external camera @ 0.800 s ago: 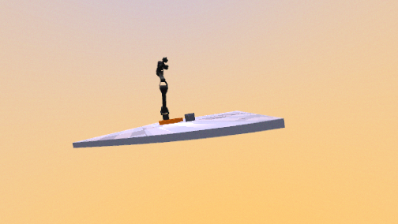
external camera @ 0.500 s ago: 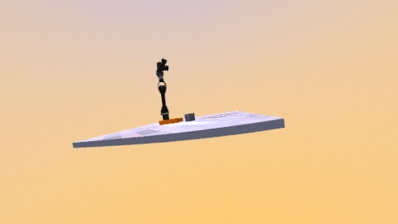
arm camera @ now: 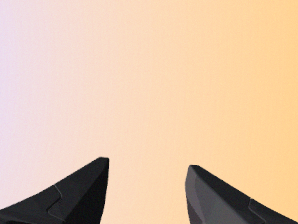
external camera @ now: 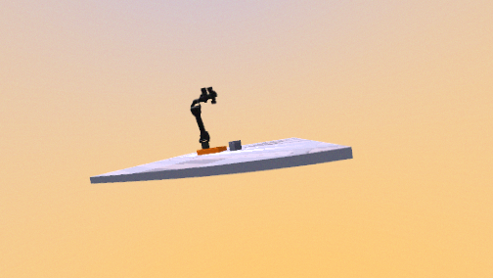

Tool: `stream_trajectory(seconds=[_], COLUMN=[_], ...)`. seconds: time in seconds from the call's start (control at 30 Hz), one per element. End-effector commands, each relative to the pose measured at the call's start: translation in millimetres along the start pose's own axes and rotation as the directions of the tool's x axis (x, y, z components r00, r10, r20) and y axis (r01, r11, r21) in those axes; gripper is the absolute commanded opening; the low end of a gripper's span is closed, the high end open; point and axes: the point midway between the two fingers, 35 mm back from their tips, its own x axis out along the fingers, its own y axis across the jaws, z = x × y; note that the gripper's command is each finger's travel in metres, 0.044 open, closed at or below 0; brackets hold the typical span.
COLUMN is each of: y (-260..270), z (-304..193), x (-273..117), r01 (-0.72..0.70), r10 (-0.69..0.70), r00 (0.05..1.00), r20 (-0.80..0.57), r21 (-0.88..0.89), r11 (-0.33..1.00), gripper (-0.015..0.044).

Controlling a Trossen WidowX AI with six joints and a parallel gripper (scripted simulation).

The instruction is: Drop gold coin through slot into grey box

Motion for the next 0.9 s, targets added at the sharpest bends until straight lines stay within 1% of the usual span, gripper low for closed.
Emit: stream_trajectory(seconds=[0.0,0.1,0.2,0.3,0.4,0.5,0.63,0.77,0.87], y=[-36,-59,-94,-132,-167,-198,-234,-263,-281], z=[24,41,69,105,143,182,230,272,298], x=[7,10,12,8,-4,-23,-59,-105,-146], r01=[0.106,0.182,0.308,0.451,0.588,0.712,0.848,0.942,0.983], r10=[-0.1,-0.166,-0.269,-0.379,-0.48,-0.57,-0.673,-0.754,-0.804], r00=[0.993,0.98,0.946,0.886,0.802,0.696,0.525,0.332,0.175], r20=[0.06,0.105,0.18,0.268,0.357,0.437,0.521,0.567,0.568], r21=[-0.111,-0.171,-0.249,-0.304,-0.325,-0.313,-0.252,-0.151,-0.055], r11=[0.988,0.968,0.918,0.839,0.741,0.628,0.467,0.301,0.176], gripper=[0.0161,0.0161,0.0161,0.0161,0.0161,0.0161,0.0161,0.0161,0.0161])
